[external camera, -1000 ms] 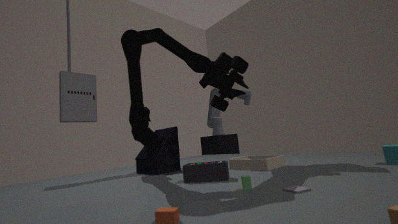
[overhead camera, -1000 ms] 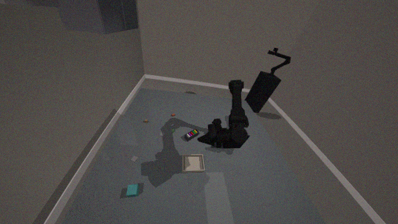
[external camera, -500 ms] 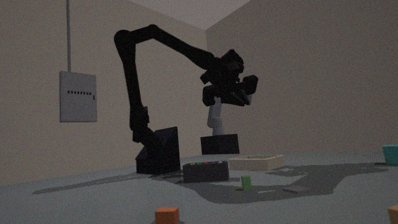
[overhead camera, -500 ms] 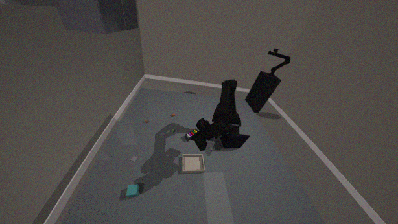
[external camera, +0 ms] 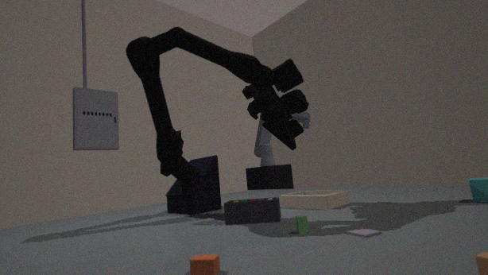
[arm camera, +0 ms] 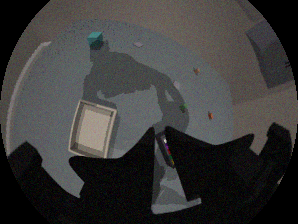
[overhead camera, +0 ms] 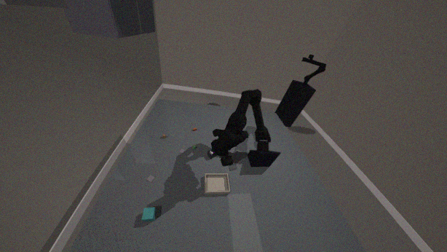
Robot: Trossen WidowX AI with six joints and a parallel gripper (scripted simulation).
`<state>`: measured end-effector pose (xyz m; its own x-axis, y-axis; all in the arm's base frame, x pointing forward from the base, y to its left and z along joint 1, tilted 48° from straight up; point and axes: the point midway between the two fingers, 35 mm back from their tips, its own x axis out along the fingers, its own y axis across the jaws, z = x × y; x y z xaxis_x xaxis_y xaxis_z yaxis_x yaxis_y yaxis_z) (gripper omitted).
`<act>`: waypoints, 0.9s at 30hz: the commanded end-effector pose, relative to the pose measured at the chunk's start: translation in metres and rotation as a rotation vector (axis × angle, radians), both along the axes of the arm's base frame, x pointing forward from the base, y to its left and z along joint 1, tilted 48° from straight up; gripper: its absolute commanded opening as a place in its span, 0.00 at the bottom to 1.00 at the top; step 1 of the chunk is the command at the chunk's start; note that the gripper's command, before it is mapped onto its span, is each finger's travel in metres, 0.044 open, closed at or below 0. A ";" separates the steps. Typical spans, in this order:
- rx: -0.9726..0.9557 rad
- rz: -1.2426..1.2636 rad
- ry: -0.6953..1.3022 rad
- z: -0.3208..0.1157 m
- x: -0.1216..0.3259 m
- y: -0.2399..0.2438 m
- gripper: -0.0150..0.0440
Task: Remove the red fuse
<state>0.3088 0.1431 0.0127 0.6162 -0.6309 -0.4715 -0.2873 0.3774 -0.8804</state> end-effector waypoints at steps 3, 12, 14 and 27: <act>-0.416 0.305 0.801 0.019 0.004 -0.063 0.36; -0.565 0.557 1.222 0.026 -0.002 -0.094 0.36; -0.584 0.618 1.313 0.029 -0.003 -0.101 0.36; -0.660 0.852 1.572 0.035 -0.005 -0.119 0.36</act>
